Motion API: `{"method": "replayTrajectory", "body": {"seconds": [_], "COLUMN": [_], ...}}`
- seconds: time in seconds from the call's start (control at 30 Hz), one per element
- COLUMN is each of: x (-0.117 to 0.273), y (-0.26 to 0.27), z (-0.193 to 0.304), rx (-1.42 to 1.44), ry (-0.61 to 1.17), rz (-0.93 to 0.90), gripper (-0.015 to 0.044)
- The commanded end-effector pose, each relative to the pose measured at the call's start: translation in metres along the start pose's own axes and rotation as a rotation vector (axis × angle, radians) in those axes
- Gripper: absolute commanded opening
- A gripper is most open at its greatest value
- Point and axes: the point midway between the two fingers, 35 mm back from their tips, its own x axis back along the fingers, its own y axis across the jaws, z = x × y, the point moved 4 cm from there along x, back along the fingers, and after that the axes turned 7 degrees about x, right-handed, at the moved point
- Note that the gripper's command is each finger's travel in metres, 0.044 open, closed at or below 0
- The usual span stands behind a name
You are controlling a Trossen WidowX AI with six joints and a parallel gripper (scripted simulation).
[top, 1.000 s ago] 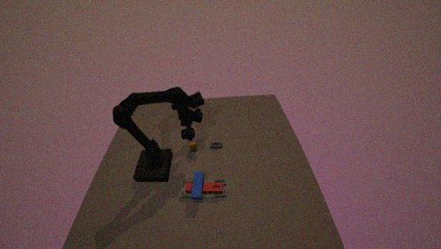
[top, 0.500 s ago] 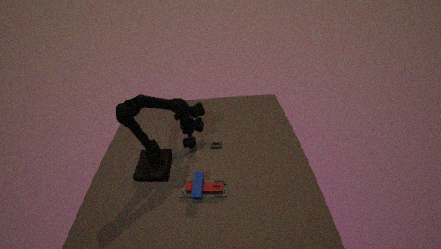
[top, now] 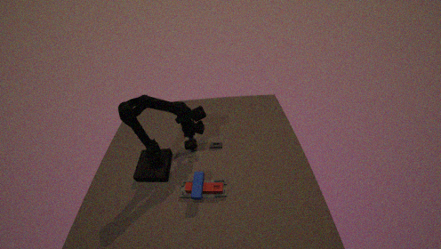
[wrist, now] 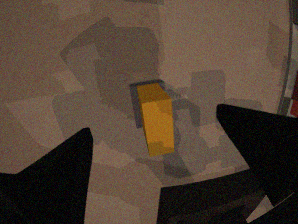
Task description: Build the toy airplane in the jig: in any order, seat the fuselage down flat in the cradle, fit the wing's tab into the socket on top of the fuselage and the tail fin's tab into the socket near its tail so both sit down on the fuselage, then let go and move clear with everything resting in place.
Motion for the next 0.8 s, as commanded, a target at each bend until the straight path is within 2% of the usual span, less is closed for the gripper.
{"method": "replayTrajectory", "body": {"seconds": [0.0, 0.6, 0.77], "x": [-0.008, -0.034, -0.034], "y": [0.000, 0.000, 0.000], "z": [0.002, 0.004, 0.004], "rx": [-0.003, -0.003, -0.003], "ry": [0.013, 0.013, 0.013], "rz": [-0.002, -0.002, -0.002], "gripper": [0.0440, 0.0440, 0.0309]}}
